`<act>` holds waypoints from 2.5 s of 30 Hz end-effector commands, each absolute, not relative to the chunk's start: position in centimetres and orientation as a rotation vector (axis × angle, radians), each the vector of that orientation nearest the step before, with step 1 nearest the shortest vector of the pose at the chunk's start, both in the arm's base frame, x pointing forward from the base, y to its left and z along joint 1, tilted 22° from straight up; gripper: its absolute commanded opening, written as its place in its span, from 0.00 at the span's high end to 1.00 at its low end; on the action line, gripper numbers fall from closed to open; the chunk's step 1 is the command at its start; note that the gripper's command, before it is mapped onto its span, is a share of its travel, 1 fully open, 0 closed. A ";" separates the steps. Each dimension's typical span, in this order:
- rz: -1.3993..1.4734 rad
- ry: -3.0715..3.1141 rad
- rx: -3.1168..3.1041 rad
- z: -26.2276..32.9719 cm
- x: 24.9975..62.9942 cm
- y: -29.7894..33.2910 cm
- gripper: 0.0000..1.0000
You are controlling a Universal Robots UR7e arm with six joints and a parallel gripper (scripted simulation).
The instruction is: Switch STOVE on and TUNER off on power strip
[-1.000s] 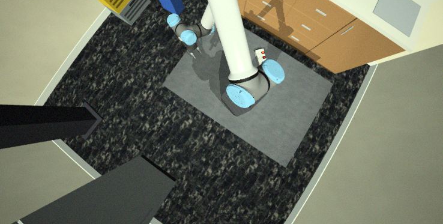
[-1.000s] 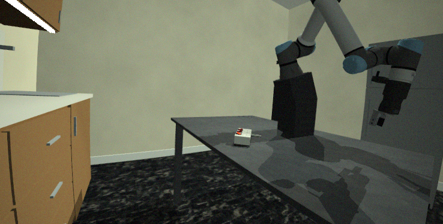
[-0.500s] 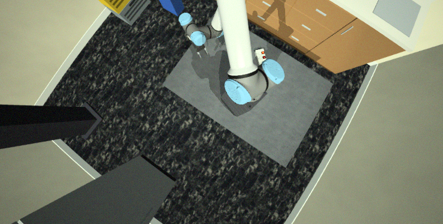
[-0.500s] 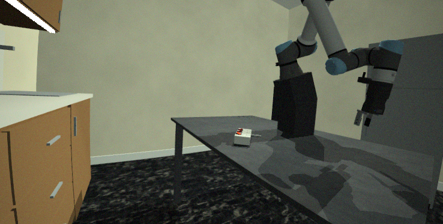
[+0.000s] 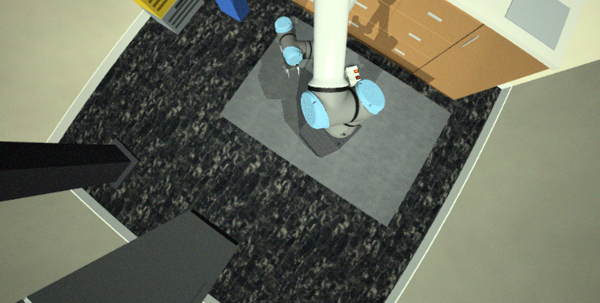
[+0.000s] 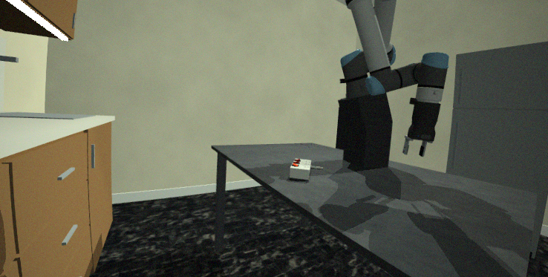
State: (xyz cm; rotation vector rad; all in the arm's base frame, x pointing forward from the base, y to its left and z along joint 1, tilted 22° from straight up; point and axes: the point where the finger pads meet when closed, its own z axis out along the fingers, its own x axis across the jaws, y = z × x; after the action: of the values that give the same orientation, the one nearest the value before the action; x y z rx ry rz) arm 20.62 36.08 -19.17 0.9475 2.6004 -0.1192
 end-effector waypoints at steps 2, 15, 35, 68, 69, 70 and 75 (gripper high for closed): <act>-0.035 2.551 1.139 -18.2 24.1 32.4 0.00; 0.108 2.389 1.523 -16.1 30.6 24.7 0.00; 0.314 2.062 2.037 -13.3 40.3 13.6 0.00; 0.484 1.690 2.426 -10.9 48.7 4.3 0.00; 0.484 1.689 2.427 -10.9 48.8 4.3 0.00; 0.484 1.689 2.427 -10.9 48.8 4.2 0.00; 0.485 1.689 2.427 -10.9 48.8 4.2 0.00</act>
State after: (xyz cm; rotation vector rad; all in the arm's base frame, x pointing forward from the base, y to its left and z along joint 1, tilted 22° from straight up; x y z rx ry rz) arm 48.74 4.24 -10.93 2.4277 1.6891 0.4832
